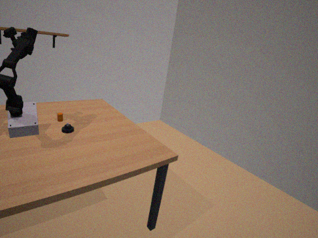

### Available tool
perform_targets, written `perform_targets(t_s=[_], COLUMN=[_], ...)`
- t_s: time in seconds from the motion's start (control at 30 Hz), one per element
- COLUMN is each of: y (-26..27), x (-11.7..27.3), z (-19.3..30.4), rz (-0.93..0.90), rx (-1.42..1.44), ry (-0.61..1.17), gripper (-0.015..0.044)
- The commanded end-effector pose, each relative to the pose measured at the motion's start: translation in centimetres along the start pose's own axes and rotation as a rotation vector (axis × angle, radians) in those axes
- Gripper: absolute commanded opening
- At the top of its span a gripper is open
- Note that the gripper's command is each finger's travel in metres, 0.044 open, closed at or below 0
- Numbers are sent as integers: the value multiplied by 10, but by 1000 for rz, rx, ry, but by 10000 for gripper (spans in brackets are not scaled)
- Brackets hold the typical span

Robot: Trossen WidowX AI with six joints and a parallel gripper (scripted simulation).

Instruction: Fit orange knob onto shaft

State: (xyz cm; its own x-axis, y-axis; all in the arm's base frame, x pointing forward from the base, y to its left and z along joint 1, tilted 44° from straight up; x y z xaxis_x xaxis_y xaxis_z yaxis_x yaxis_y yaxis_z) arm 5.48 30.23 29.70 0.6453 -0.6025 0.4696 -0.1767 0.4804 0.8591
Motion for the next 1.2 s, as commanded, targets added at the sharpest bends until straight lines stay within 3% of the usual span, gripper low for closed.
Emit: perform_targets(t_s=[0.0, 0.27, 0.5, 0.7, 0.93, 1.03, 1.17], y=[-24, -101, -180, -252, -337, -364, -366], x=[-2, 10, 30, 53, 82, 87, 87], z=[-32, -103, -143, -160, -160, -160, -160], rz=[116, 467, 857, 1193, 1518, 1587, 1592], rx=[-9, -30, -37, -40, -32, -23, -22], ry=[-107, -296, -290, -128, 262, 426, 438], gripper=[440, 440, 440, 440, 440, 440, 440])
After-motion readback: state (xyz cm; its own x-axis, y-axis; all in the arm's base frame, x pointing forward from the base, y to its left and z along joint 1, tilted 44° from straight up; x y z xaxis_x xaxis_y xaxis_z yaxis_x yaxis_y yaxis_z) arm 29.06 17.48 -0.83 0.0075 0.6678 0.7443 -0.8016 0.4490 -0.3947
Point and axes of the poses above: the point midway between the two fingers, 35 mm back from their tips, its own x axis back along the fingers, its own y axis across the jaws, z = x × y, the point moved 9 cm from there along x, back along the fingers, and after that the axes turned 14 degrees about -x, right-handed, at the moved point
